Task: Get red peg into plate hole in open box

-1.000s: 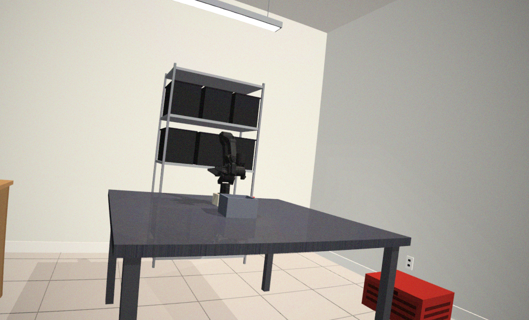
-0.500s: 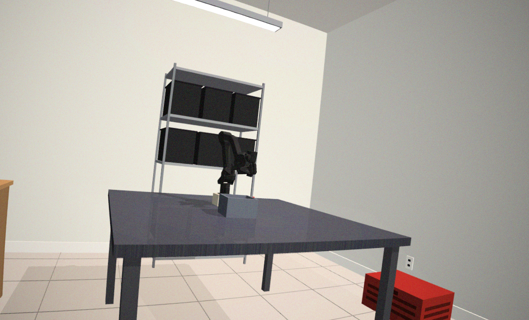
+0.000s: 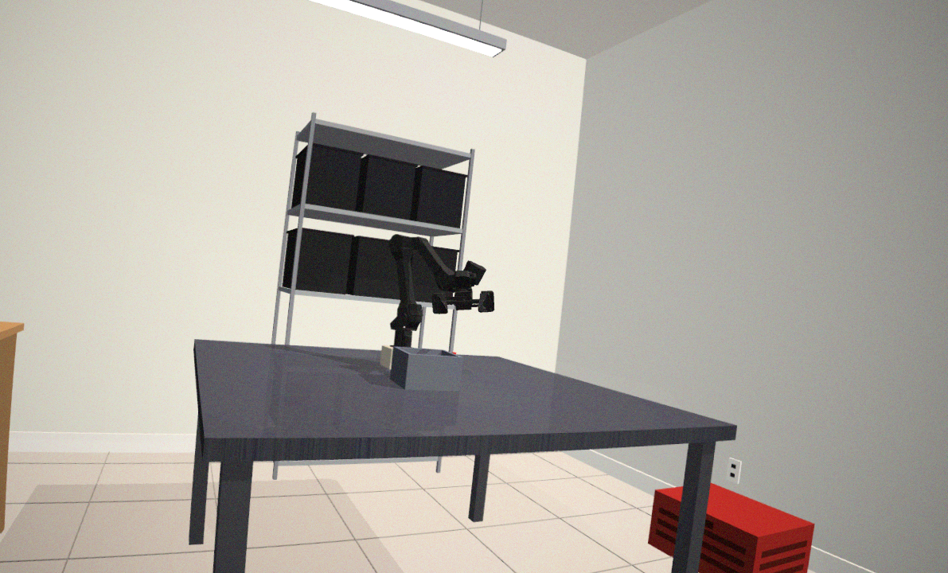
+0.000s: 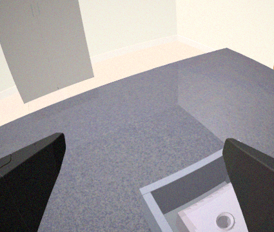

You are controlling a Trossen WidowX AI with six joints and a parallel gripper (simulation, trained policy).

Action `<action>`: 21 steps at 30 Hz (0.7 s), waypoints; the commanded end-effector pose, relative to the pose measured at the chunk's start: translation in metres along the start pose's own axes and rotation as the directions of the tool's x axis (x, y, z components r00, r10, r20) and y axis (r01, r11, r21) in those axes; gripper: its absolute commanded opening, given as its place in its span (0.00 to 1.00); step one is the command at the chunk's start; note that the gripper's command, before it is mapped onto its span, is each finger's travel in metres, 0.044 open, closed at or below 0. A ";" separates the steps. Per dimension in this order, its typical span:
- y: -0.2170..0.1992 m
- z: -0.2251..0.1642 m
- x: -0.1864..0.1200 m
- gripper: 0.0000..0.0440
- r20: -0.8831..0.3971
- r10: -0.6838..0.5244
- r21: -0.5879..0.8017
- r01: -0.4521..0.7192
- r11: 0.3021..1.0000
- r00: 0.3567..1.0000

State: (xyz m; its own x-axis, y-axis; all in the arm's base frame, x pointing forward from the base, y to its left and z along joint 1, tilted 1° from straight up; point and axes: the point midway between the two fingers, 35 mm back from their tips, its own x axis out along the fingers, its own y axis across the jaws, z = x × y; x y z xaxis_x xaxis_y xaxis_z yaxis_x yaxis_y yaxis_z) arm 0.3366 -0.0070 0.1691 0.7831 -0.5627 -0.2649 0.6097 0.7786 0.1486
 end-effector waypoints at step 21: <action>0.042 -0.051 -0.104 1.00 -0.679 0.100 -0.061 -0.191 0.980 0.727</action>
State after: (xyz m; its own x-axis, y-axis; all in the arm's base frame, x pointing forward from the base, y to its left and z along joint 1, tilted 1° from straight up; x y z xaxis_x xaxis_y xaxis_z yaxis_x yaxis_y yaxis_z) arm 0.3008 0.0880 0.1518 0.6603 -0.1916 -0.7262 0.4260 0.8919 0.1520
